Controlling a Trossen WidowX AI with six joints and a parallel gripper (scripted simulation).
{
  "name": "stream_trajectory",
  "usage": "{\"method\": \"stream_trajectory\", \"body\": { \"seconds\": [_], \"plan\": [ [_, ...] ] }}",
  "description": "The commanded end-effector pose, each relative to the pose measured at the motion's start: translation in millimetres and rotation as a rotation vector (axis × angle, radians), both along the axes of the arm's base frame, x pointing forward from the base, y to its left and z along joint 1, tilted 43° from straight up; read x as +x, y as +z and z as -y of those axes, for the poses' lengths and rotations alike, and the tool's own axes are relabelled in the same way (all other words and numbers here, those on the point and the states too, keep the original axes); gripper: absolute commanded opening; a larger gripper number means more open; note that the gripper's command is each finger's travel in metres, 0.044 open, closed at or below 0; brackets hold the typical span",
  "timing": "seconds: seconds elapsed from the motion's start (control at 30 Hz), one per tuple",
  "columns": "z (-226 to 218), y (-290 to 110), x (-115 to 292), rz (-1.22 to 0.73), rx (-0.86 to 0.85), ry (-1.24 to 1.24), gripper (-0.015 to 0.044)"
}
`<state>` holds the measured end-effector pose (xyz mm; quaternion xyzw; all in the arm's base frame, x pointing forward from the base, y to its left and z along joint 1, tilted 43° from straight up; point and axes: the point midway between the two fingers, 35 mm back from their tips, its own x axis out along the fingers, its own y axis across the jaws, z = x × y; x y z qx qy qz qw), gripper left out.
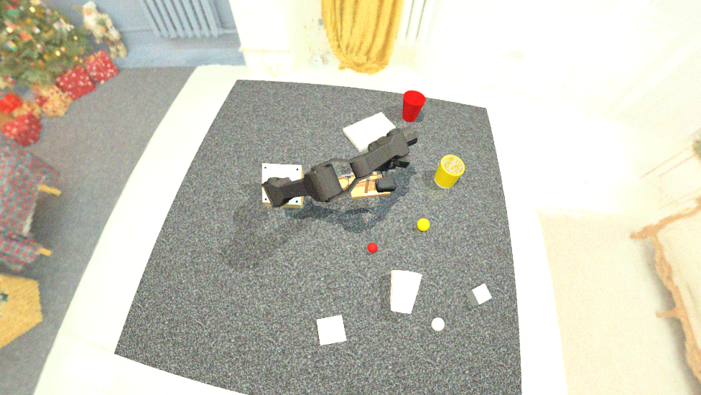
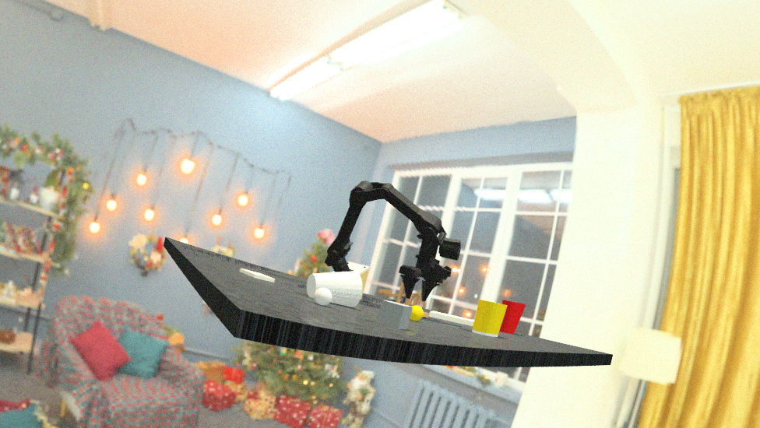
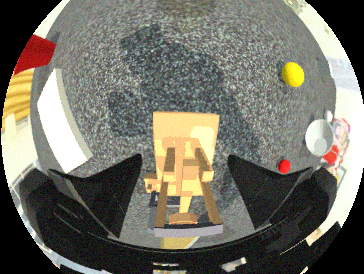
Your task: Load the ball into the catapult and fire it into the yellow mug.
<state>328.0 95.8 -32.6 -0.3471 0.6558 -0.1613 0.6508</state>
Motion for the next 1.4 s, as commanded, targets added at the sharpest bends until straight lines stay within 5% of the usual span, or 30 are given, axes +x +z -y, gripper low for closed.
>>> {"method": "stream_trajectory", "body": {
  "seconds": [0.0,0.4,0.77,0.97,1.1,1.37],
  "plan": [
    [7,-6,0,-0.005,-0.009,0.004,0.044],
    [17,-15,0,-0.004,-0.01,0.004,0.044],
    [14,-14,1,-0.001,-0.002,-0.002,0.0151],
    [14,-14,1,-0.001,-0.002,-0.002,0.0111],
    [-13,15,-2,-0.002,-0.002,-0.001,0.0006],
    [-17,21,-3,-0.004,-0.005,0.002,0.0]
  ]
}}
